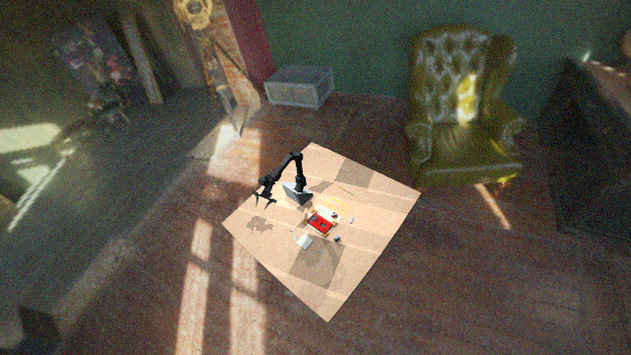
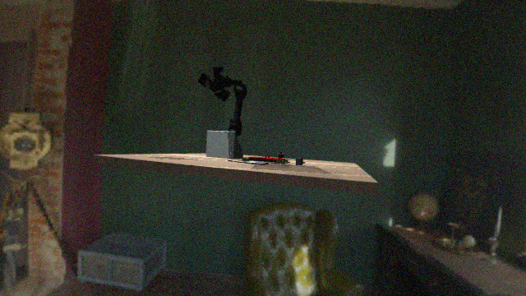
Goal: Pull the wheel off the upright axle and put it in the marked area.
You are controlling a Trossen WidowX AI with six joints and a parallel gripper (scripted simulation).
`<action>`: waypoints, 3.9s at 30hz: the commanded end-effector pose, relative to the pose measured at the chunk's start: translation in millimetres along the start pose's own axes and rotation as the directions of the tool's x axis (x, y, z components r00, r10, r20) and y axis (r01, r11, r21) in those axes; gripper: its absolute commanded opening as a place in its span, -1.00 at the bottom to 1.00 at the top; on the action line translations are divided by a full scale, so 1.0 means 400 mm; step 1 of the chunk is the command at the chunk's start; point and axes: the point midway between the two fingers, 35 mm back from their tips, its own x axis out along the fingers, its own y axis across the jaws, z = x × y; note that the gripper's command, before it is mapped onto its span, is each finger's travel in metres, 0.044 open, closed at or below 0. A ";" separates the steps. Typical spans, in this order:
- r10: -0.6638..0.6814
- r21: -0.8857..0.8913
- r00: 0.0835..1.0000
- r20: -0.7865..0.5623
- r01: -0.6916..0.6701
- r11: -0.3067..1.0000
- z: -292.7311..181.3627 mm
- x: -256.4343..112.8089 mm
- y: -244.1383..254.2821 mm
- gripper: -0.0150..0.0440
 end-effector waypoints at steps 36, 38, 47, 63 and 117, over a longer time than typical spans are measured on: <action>0.550 0.504 0.762 -0.342 -0.345 0.792 0.104 -0.145 0.871 0.53; 0.566 0.541 0.734 -0.376 -0.323 0.777 0.092 -0.167 0.917 0.53; 0.603 0.662 0.594 -0.532 -0.152 0.734 0.011 -0.281 1.104 0.53; 0.561 0.666 0.404 -0.722 0.190 0.721 -0.132 -0.452 1.287 0.53; 0.558 0.662 0.405 -0.725 0.186 0.726 -0.240 -0.393 1.407 -0.49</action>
